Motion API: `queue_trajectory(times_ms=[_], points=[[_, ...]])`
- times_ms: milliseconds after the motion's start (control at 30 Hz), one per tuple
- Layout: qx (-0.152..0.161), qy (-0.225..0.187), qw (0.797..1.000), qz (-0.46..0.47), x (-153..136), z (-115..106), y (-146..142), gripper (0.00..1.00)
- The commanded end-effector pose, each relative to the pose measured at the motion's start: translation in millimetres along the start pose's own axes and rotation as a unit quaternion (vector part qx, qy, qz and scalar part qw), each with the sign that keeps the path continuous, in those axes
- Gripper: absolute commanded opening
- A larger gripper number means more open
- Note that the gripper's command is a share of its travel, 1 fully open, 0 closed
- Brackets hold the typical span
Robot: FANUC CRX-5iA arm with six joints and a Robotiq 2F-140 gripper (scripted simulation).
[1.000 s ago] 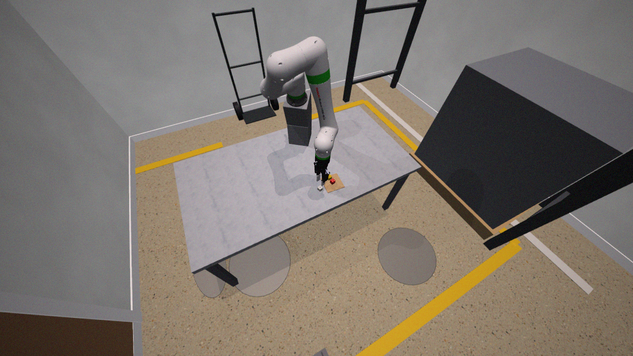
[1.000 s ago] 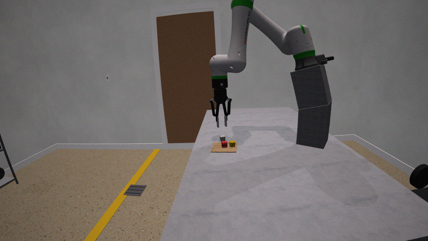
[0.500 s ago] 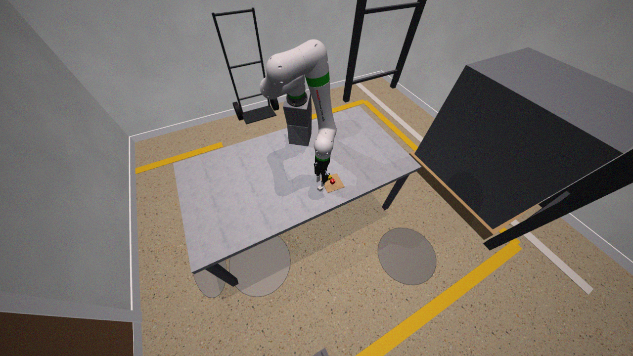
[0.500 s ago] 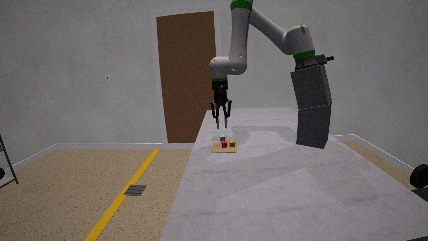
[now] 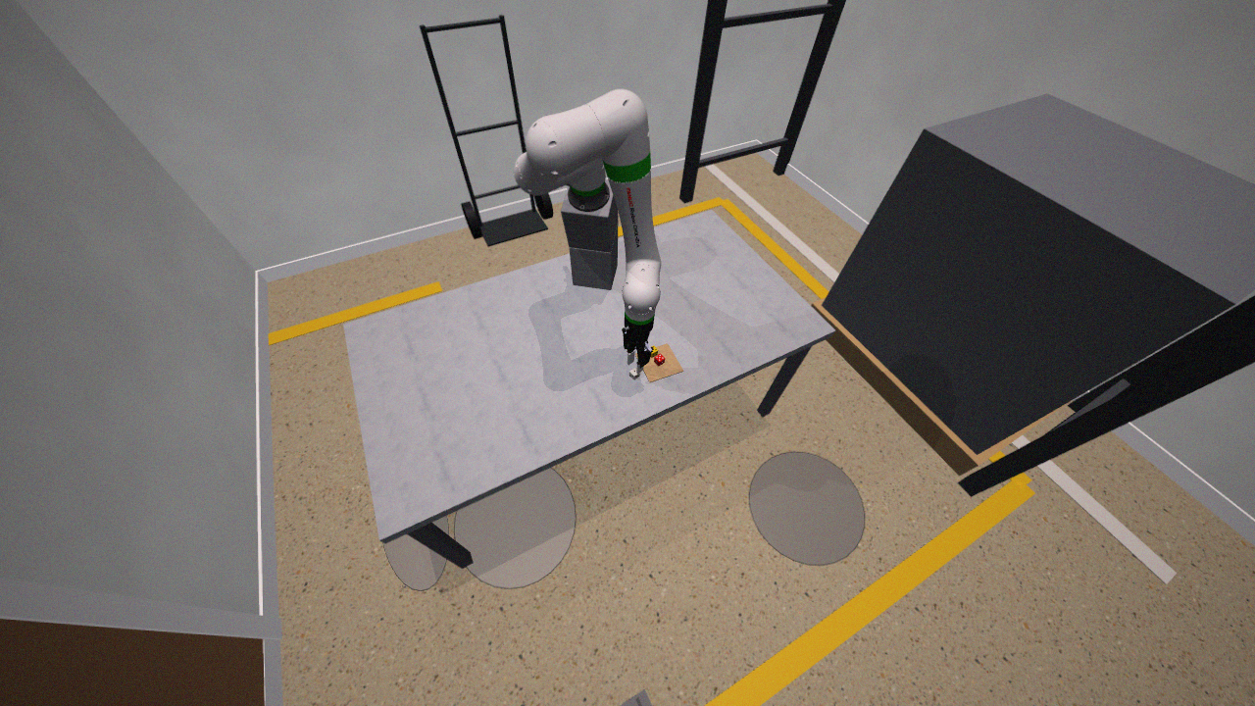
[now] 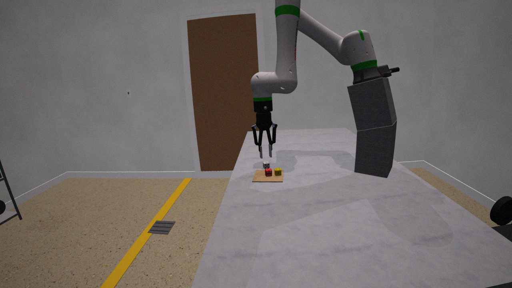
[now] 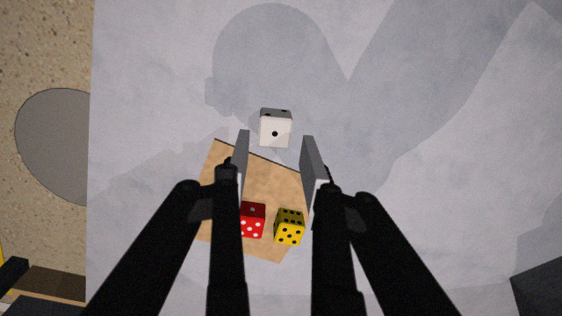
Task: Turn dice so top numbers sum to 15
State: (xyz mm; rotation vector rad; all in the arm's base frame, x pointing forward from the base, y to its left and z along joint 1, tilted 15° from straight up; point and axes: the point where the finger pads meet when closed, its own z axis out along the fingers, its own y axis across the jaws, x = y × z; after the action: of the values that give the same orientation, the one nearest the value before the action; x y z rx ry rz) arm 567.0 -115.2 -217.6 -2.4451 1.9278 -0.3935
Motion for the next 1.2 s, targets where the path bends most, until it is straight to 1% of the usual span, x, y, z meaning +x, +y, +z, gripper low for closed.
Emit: queue_trajectory(times_ms=[0, 433, 1167], points=[[0.003, 0.003, 1.0, 0.0, 0, 3, 0, 0.28], [0.003, 0.003, 1.0, 0.0, 0, 17, 0, 0.28], [0.003, 0.003, 1.0, 0.0, 0, 20, 0, 0.28]])
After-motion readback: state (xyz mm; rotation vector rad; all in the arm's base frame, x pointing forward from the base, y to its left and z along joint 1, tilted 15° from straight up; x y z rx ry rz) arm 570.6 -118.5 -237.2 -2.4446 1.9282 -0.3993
